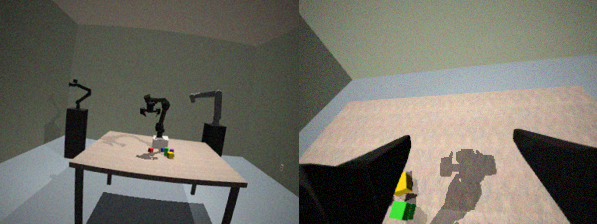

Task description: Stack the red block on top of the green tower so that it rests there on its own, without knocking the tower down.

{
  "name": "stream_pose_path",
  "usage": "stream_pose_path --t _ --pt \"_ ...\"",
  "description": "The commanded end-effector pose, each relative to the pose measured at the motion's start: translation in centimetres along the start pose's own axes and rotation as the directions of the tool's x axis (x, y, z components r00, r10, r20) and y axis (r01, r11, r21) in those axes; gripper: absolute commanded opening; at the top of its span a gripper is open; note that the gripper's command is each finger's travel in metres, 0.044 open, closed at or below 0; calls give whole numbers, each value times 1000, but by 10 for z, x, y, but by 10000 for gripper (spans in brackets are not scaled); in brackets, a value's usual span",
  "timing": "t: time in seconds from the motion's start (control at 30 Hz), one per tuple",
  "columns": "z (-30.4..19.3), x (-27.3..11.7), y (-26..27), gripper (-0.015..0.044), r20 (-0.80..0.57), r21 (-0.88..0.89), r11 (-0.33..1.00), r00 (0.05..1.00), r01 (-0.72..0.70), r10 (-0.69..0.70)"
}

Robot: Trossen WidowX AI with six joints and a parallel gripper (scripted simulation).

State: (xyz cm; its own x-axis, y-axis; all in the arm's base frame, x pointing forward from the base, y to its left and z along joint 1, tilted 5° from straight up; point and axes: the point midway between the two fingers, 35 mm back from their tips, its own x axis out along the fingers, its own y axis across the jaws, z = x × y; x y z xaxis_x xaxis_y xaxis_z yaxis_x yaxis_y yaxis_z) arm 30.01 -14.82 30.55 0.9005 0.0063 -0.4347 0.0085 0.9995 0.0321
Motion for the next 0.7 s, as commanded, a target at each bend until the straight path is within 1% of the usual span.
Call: stream_pose_path --t 0.0,0.1,0.2,0.3,0.4,0.53,0.67 --pt "-40 29 -4 440 -163 196 979 986 46 -14" --pt "-79 50 -5 440 -322 341 929 946 141 -26" --pt "-120 66 -1 440 -484 434 858 874 275 -35" --pt "-161 74 4 440 -634 462 777 772 428 -48" --pt "-199 76 10 440 -764 426 693 642 582 -70" --pt "-225 76 26 440 -840 366 632 534 684 -92" --pt "-229 76 28 440 -851 354 622 517 698 -97"
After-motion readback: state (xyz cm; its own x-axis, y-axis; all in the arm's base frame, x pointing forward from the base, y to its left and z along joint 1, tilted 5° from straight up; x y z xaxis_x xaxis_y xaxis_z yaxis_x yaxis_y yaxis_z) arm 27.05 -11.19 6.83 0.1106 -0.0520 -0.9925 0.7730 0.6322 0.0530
